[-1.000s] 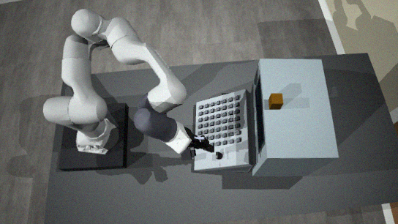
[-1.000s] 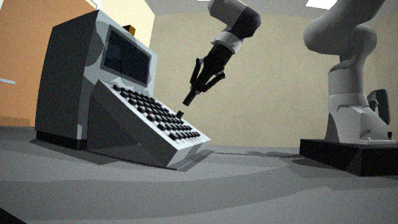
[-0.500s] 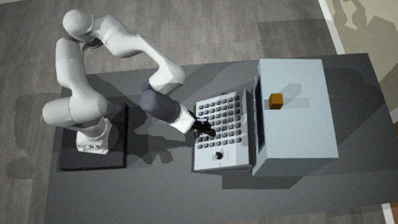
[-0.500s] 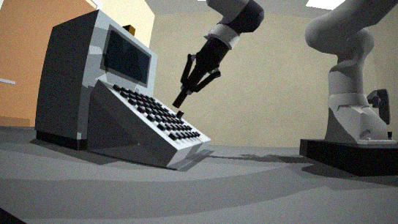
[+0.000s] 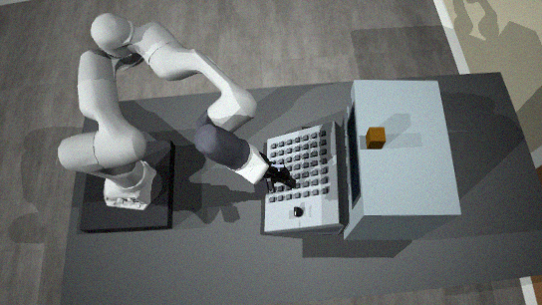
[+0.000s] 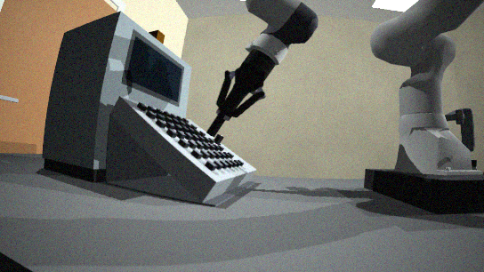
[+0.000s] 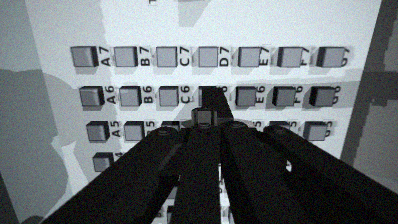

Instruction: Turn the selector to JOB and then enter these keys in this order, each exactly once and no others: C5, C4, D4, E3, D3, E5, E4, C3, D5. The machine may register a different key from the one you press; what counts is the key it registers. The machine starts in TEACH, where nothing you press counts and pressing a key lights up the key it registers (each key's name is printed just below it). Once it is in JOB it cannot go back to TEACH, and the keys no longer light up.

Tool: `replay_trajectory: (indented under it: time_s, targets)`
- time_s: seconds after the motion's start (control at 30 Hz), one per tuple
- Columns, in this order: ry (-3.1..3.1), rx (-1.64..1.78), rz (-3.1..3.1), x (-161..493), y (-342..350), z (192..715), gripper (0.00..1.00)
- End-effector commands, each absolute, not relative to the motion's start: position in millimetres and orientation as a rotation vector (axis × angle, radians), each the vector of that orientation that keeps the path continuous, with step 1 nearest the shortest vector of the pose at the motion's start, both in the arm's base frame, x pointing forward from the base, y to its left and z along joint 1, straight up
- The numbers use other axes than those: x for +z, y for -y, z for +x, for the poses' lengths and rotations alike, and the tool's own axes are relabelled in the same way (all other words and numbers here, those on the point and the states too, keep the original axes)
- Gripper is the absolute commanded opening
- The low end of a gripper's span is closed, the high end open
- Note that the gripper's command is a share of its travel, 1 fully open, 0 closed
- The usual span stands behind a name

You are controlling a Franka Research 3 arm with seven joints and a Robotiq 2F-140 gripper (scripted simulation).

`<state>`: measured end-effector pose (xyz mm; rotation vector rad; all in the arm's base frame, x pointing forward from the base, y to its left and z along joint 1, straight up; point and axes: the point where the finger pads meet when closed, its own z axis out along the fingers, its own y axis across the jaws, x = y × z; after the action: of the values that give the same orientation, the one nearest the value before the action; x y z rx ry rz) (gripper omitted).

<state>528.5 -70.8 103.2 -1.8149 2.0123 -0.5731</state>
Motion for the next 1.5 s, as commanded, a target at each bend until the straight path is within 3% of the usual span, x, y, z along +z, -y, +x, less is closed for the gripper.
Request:
replay_trajectory:
  time_s: [0.0, 1.47]
  targets:
    - [-2.017, -0.581, -1.8, 101.5, 72.5, 532.2, 0.1]
    - [-2.017, -0.581, -1.8, 95.9, 72.9, 535.7, 0.1]
